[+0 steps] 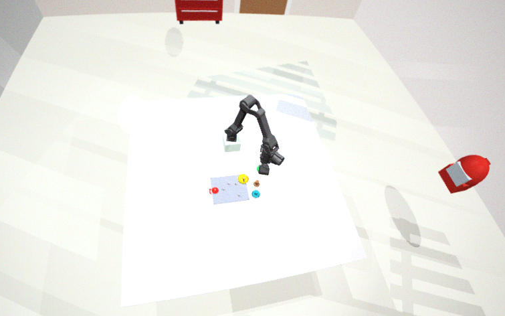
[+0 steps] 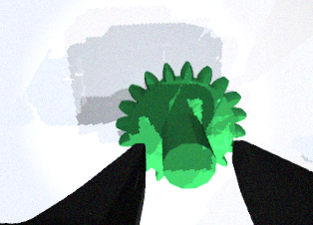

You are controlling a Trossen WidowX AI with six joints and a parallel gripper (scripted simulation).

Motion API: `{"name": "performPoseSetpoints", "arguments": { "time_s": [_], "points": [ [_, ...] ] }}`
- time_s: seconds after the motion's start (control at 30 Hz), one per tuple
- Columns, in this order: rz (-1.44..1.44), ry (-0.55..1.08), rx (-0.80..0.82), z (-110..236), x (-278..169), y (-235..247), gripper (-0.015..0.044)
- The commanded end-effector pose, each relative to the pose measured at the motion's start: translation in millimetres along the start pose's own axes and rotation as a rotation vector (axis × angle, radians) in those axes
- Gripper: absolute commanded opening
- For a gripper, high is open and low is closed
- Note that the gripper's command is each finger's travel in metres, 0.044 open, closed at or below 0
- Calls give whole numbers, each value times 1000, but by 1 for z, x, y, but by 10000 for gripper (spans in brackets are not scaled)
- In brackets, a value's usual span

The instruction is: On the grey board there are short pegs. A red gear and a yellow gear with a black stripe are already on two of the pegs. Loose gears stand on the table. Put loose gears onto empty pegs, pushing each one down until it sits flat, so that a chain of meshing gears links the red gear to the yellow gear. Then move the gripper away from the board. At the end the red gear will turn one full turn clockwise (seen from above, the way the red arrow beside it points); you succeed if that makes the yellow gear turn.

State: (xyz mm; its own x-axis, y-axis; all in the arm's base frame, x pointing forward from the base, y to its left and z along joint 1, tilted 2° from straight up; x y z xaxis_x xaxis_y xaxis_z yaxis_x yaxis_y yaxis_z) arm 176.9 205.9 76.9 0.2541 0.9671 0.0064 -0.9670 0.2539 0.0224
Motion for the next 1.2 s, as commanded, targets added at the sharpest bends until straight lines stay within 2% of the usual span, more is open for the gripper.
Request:
{"name": "performPoseSetpoints", "arguments": {
  "time_s": [0.0, 0.23, 0.27, 1.17],
  "points": [
    [2, -2, 5, 0, 0, 0, 72],
    [2, -2, 5, 0, 0, 0, 26],
    [2, -2, 5, 0, 0, 0, 0],
    [2, -3, 4, 68, 9, -10, 0]
  ]
}}
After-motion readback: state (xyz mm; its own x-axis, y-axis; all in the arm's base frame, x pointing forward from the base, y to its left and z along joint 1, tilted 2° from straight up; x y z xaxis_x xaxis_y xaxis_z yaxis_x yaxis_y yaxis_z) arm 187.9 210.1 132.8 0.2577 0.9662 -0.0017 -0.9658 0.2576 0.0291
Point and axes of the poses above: the point midway between the two fingers, 35 mm back from their tips, its own z axis back along the fingers, its own y axis across the jaws, x = y × z, the point moved 10 cm from there along z, back along the fingers, and after that the axes turned 10 degrees about -z, right-handed, at the moved point
